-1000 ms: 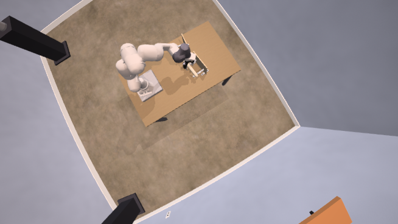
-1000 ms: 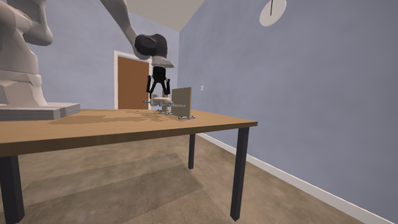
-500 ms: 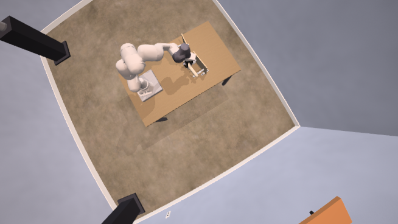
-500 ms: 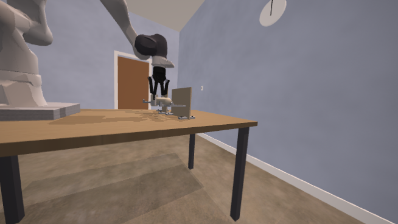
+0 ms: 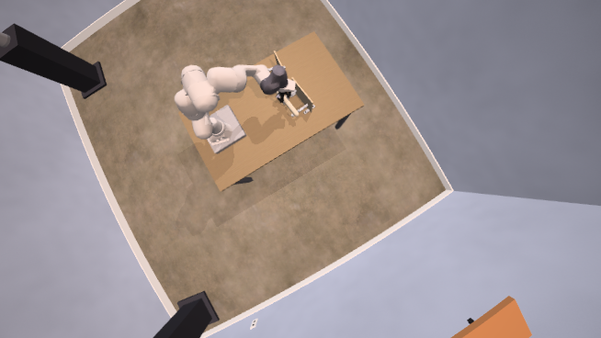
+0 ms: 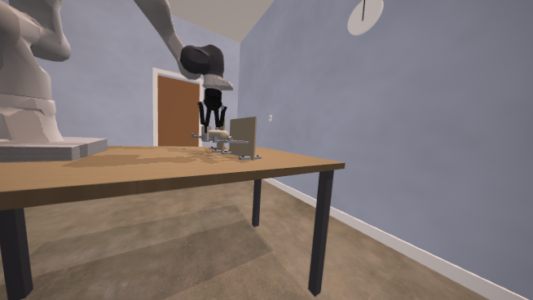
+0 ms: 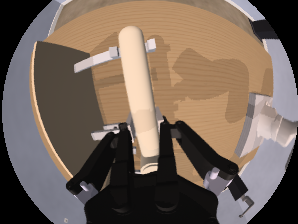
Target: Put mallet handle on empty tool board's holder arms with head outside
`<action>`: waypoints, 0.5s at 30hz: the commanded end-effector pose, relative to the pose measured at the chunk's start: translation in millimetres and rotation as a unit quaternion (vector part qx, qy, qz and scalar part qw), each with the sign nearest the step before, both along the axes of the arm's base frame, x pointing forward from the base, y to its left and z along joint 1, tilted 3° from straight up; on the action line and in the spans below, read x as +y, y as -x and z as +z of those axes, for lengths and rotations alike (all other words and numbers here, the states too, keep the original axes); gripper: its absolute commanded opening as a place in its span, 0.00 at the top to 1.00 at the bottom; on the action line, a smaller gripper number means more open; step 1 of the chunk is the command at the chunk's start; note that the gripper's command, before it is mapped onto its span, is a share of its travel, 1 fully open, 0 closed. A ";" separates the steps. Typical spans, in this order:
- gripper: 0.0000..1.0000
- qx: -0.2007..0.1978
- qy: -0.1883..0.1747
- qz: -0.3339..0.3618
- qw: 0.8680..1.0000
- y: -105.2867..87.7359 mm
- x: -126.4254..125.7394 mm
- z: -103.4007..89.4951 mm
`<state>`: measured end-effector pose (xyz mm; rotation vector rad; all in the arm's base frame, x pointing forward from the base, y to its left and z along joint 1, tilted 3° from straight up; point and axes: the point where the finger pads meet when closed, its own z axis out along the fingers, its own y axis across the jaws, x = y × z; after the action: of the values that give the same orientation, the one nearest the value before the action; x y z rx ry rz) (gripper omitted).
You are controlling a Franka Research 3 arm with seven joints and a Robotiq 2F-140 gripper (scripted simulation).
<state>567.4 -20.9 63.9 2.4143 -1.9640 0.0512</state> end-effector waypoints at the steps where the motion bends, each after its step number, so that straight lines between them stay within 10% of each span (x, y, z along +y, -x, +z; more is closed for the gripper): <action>1: 1.00 -0.002 0.000 -0.001 1.000 -0.9 0.3 10.2; 8: 1.00 -0.002 0.000 -0.001 1.000 -0.2 3.8 91.0; 15: 1.00 -0.001 0.001 0.000 1.000 -2.2 58.4 94.1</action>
<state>578.8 7.6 161.7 2.4369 -1.9645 0.0940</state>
